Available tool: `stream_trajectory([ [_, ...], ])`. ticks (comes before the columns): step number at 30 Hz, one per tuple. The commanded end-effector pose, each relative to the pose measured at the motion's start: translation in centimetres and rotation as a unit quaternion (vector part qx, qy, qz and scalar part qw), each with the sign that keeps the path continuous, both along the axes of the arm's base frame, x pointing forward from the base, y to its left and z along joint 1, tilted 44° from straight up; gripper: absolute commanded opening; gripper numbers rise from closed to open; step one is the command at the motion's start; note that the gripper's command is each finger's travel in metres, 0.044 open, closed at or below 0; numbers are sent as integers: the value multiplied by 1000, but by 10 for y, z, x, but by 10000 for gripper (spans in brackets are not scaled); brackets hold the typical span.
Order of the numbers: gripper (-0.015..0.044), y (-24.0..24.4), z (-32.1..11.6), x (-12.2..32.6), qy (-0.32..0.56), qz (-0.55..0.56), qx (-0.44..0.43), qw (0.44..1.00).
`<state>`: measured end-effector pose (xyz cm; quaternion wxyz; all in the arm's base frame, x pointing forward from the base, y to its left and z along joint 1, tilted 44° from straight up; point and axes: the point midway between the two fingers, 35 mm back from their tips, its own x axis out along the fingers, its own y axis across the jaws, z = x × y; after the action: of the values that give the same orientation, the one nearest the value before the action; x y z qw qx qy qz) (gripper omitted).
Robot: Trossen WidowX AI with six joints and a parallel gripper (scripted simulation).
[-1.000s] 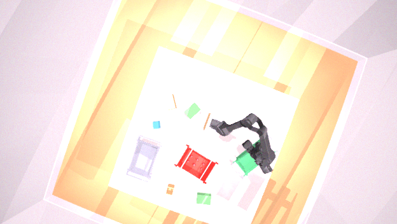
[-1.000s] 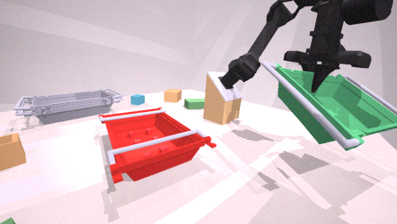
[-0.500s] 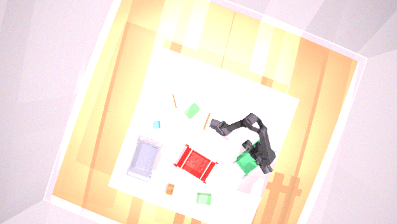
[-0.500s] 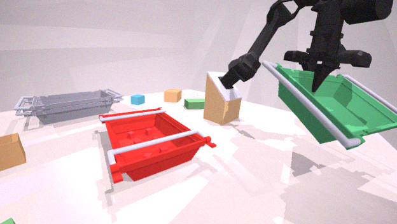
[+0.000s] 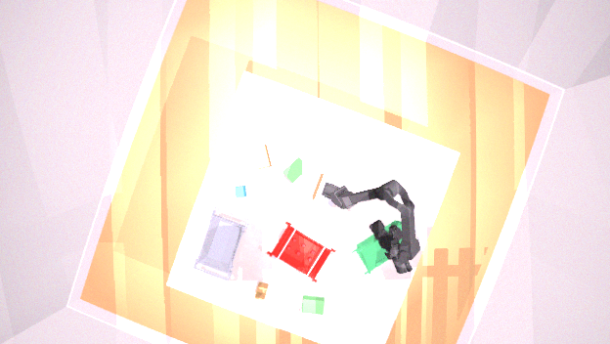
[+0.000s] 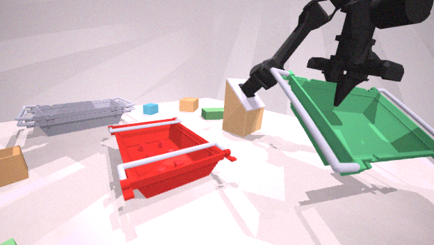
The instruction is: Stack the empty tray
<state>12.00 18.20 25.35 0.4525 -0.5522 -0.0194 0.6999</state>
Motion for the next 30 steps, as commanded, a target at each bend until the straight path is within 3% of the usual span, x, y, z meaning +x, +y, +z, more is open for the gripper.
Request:
stream_trajectory([
  [1, 0, -2, 4, 16, 0, -20, 3, 1000],
  [30, 0, -40, -47, 116, 115, -152, -35, 981],
])
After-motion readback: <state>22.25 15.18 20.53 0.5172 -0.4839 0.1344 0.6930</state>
